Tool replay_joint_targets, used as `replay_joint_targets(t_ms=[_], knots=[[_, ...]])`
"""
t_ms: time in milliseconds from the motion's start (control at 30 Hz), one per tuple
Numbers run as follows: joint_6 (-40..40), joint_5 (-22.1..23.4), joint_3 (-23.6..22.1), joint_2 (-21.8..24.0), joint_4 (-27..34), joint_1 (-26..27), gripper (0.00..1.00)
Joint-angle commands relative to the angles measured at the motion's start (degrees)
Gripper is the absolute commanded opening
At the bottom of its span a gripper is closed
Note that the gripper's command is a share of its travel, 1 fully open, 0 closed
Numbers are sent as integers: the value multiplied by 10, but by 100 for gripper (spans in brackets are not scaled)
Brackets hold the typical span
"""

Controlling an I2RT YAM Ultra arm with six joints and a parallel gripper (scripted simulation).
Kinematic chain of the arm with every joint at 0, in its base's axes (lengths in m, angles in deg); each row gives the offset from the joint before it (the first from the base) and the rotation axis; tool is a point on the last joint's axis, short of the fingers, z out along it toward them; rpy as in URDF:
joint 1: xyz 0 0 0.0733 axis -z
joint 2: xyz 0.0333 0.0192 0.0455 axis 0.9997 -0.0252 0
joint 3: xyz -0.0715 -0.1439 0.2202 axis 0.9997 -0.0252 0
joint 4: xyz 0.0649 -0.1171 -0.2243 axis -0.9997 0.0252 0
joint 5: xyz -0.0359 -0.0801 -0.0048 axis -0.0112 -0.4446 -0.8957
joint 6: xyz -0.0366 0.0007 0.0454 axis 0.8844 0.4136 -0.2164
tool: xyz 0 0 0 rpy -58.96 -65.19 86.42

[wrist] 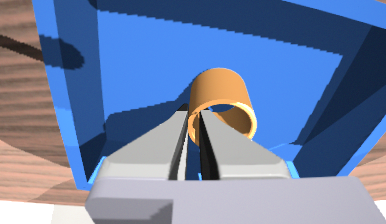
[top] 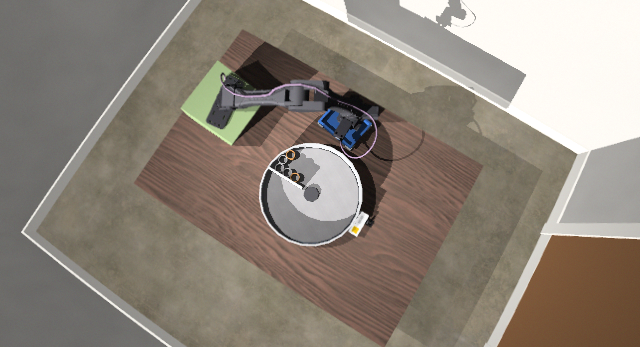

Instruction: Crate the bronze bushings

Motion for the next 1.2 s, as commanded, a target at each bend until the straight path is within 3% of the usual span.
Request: replay_joint_targets(t_ms=[0, 1167], knots=[[5, 2, 14, 6, -1, 1, 0], [5, 2, 1, 3, -2, 1, 0]])
